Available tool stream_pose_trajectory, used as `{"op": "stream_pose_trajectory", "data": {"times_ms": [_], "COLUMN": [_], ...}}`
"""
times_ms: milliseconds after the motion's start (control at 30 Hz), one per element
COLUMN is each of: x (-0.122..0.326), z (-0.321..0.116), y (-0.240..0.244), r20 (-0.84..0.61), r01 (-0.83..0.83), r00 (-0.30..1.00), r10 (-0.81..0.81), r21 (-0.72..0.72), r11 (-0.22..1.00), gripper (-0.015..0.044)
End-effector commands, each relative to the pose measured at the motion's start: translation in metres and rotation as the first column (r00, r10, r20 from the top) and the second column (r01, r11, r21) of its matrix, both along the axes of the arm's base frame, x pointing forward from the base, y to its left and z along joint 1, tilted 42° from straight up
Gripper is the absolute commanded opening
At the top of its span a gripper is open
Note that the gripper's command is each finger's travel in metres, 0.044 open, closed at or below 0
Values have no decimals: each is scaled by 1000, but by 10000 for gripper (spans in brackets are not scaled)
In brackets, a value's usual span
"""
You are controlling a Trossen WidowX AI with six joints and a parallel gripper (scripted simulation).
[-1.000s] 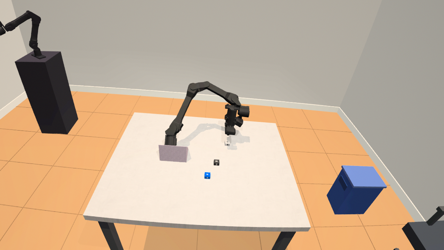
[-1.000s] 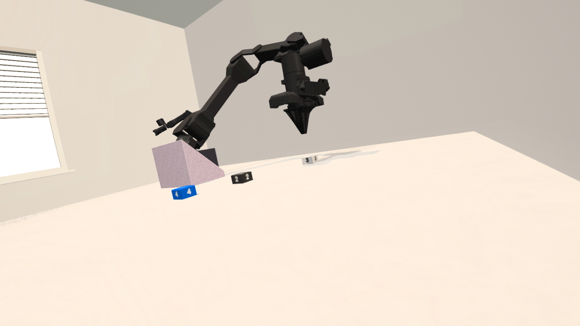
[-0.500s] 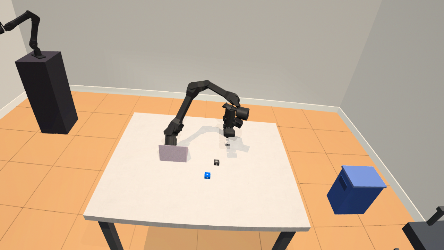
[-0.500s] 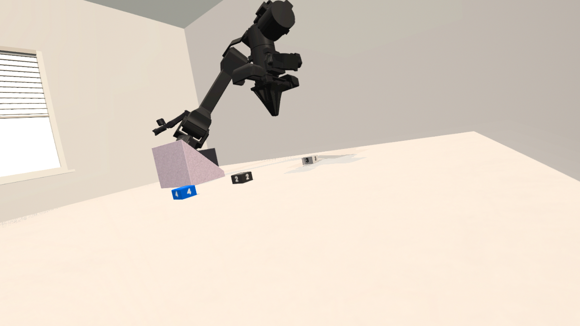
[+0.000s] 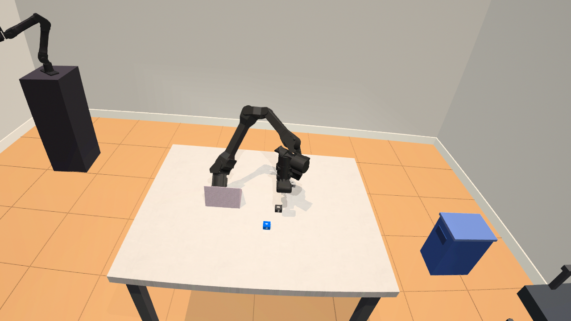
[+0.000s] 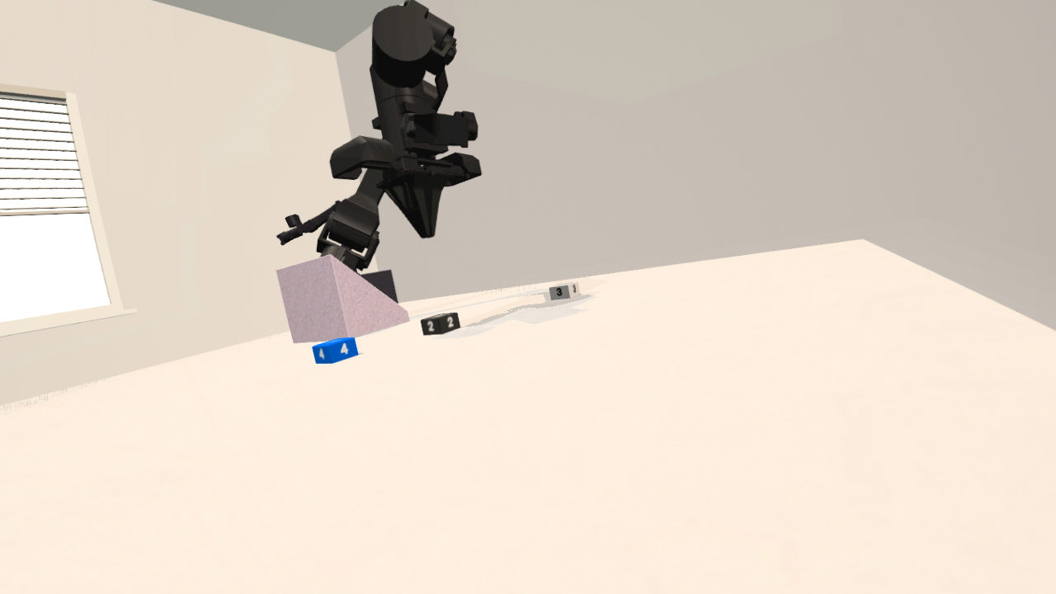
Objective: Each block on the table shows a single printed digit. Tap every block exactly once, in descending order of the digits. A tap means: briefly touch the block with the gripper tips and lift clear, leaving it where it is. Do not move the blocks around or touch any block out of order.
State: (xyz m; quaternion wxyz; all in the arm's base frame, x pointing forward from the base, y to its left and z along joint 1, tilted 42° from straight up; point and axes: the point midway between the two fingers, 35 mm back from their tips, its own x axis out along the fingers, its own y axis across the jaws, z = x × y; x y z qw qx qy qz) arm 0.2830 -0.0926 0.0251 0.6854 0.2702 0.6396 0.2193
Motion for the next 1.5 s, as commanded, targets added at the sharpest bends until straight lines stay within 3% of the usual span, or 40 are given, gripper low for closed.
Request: {"op": "stream_pose_trajectory", "data": {"times_ms": [0,933,1433,1467], "x": [-2,-1,-3,-2], "z": [-42,-71,-49,-46], "y": [39,67,46,47], "r20": [-24,-23,-23,-24], "r01": [-10,-10,-10,-10], "r00": [1000,1000,1000,1000], "r10": [10,11,11,11], "r21": [22,25,24,23], "r11": [1000,1000,1000,1000], "gripper": [20,20,20,46]}}
